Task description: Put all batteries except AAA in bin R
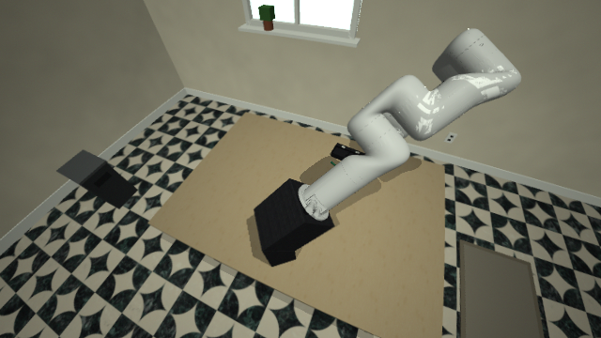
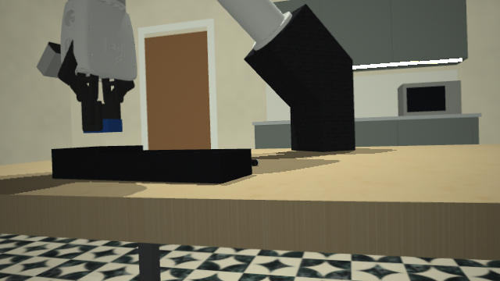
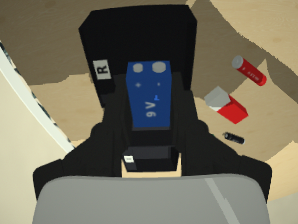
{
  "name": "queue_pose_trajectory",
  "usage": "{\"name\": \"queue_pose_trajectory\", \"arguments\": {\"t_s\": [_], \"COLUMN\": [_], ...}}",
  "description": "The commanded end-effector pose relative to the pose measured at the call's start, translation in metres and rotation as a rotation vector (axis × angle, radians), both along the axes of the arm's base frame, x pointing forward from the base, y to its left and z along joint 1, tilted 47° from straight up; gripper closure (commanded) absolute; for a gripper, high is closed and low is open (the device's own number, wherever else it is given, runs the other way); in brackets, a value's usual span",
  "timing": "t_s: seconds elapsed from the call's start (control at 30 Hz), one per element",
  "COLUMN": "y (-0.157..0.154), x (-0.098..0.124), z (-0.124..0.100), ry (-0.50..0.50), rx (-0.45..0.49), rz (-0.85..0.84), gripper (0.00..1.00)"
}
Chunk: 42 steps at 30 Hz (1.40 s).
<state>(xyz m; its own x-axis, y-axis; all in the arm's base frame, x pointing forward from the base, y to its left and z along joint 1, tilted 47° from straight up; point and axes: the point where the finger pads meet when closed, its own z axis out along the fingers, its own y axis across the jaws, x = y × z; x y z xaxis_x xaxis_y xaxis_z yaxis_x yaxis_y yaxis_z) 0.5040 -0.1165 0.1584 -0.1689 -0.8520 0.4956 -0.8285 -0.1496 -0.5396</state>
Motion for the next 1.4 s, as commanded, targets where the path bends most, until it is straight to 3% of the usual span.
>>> {"name": "queue_pose_trajectory", "arguments": {"t_s": [0.0, 0.9, 1.33, 1.37], "y": [0.001, -0.021, -0.022, -0.022], "x": [0.000, 0.024, 0.024, 0.024], "z": [0.001, -0.029, -0.029, -0.029], "ry": [-0.004, -0.004, -0.004, -0.004], "rx": [-0.001, -0.001, -0.001, -0.001], "rz": [0.001, 0.001, 0.001, 0.001], "gripper": [1.00, 1.00, 1.00, 0.67]}}
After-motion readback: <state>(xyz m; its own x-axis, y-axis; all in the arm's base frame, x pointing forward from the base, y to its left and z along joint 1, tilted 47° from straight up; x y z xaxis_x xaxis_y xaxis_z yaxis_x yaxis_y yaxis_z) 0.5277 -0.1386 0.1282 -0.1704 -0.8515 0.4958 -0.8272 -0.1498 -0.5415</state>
